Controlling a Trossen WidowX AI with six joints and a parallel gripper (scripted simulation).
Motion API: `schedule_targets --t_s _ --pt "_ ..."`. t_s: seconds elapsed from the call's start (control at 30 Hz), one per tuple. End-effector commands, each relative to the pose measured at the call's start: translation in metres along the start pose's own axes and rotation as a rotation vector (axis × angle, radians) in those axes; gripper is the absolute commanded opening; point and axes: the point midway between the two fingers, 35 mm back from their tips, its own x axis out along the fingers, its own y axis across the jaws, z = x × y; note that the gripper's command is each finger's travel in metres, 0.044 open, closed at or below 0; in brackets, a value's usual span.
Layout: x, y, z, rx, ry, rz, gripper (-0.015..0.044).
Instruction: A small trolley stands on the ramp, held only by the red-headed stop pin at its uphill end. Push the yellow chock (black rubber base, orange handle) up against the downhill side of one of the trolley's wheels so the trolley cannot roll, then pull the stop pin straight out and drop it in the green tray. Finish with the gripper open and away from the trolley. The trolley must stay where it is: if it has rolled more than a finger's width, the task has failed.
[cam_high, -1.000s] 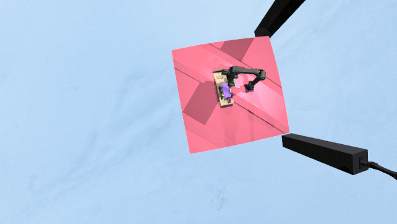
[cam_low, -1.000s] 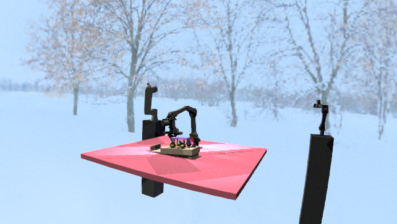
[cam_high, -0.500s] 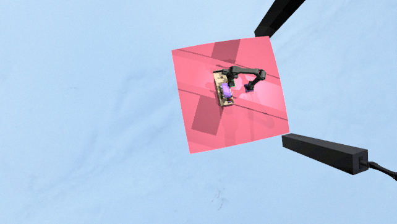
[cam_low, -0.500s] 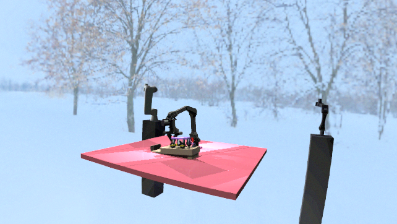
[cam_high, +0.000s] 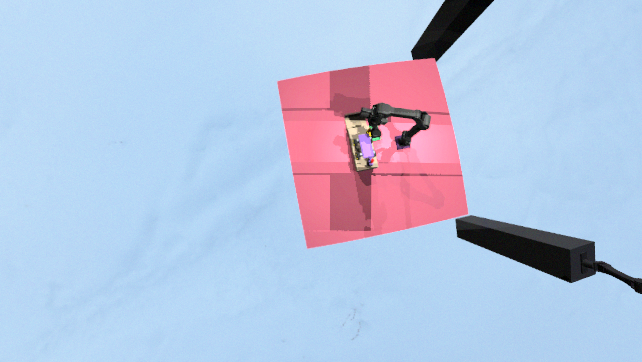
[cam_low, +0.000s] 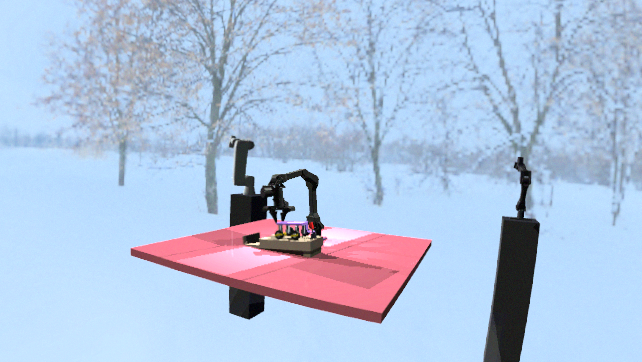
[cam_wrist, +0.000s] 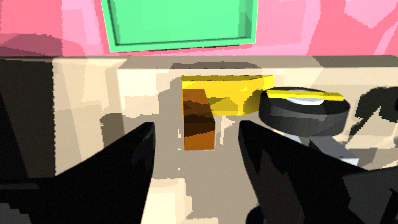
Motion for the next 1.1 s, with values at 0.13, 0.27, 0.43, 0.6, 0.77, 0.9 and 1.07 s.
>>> schedule_targets --t_s 0.13,0.27,0.43,0.6,0.77,0.9,1.07 --pt "-0.024 -0.001 -0.002 -0.004 0.007 -0.003 0.0190" --pt "-0.015 0.000 -0.001 0.000 0.003 0.001 0.0295" --pt "-0.036 -0.017 -0.019 -0.176 0.106 0.051 0.0190" --pt "-0.039 -0.053 -0.033 -0.463 0.111 0.013 0.0190" --pt "-0.042 -0.094 -0.042 -0.765 0.120 -0.029 0.0190" --pt "-0.044 -0.127 -0.046 -1.006 0.130 -0.063 0.0190" --pt "-0.047 -0.170 -0.045 -1.307 0.148 -0.108 0.0190"
